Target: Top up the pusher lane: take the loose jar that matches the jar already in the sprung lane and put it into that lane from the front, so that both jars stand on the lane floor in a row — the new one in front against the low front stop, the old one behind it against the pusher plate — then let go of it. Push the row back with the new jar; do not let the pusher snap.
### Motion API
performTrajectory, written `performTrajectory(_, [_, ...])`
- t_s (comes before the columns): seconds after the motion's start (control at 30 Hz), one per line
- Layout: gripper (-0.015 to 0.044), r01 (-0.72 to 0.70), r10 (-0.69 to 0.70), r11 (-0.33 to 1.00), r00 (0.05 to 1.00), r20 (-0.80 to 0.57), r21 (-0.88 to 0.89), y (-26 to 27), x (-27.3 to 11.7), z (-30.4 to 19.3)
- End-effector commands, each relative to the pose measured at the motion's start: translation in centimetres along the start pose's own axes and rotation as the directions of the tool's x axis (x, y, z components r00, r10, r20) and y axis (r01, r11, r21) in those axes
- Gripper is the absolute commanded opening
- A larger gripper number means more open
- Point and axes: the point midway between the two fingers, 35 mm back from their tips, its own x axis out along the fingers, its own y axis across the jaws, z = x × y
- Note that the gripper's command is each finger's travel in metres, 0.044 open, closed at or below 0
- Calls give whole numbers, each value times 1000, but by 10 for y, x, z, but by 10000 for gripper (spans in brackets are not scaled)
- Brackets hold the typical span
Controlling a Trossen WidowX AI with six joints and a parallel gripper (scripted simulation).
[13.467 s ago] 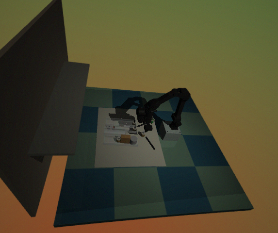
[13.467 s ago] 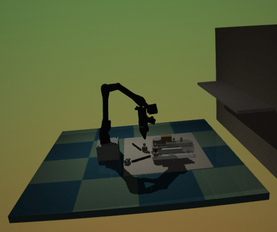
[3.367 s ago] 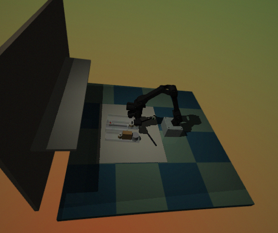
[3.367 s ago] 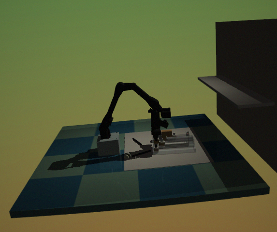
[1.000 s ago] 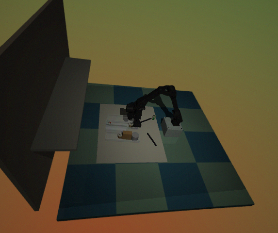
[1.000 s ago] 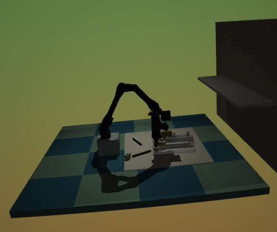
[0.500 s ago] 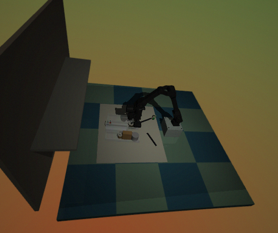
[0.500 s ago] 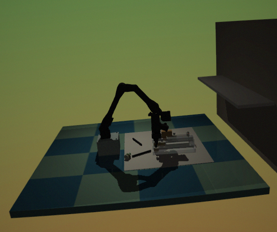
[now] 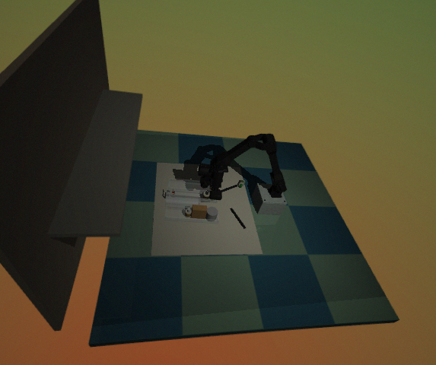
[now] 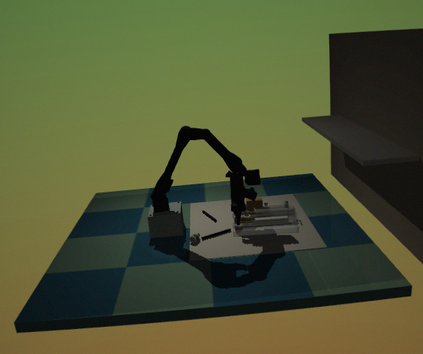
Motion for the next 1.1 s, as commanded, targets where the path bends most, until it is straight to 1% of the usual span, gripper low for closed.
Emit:
performTrajectory(0.0, [0, 3, -3, 1000, 1000, 11, -3, 0, 0, 2])
performTrajectory(1.07, [0, 3, -3, 1000, 1000, 11, -3, 0, 0, -6])
